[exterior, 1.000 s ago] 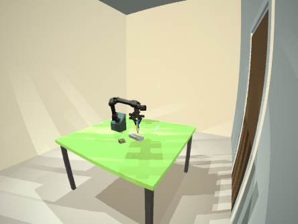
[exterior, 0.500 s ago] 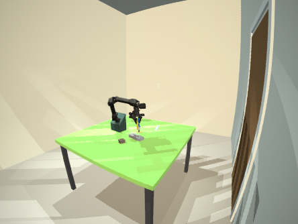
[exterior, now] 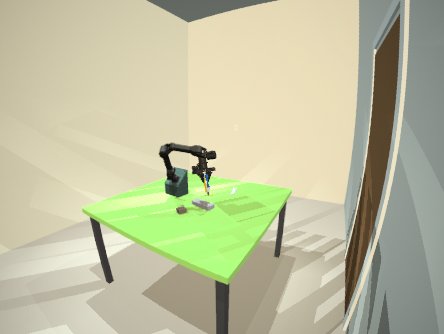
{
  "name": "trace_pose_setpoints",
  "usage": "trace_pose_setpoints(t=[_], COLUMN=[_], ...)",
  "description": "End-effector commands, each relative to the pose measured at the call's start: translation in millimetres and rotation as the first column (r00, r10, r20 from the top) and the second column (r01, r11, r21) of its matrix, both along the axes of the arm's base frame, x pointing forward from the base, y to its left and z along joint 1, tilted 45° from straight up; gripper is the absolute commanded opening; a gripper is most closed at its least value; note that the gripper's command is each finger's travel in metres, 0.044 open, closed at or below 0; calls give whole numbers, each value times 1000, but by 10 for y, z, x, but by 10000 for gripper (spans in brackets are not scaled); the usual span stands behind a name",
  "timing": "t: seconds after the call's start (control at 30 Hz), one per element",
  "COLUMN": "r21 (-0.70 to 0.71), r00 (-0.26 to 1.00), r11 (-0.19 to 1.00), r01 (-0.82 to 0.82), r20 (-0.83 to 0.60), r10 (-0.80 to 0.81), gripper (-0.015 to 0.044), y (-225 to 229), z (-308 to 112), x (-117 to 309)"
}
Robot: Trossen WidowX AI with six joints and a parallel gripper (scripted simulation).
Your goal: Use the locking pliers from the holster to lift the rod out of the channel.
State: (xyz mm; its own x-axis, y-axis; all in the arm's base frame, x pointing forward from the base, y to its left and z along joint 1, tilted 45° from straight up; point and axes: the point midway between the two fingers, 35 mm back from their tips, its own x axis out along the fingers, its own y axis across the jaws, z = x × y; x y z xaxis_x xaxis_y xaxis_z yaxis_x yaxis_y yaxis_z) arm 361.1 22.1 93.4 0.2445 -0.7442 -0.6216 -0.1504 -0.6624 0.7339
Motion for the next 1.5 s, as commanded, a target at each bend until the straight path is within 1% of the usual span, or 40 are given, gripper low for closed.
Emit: trace_pose_setpoints(t=[0.0, 0.77, 1.47], r21=[-4, -29, -30], r00=[999, 987, 987], r11=[1000, 994, 994], r01=[-23, -103, -105], r20=[27, 118, 121], r10=[24, 105, 108], gripper=[107, 107, 107], y=[45, 204, 208], z=[75, 300, 307], x=[12, 66, 67])
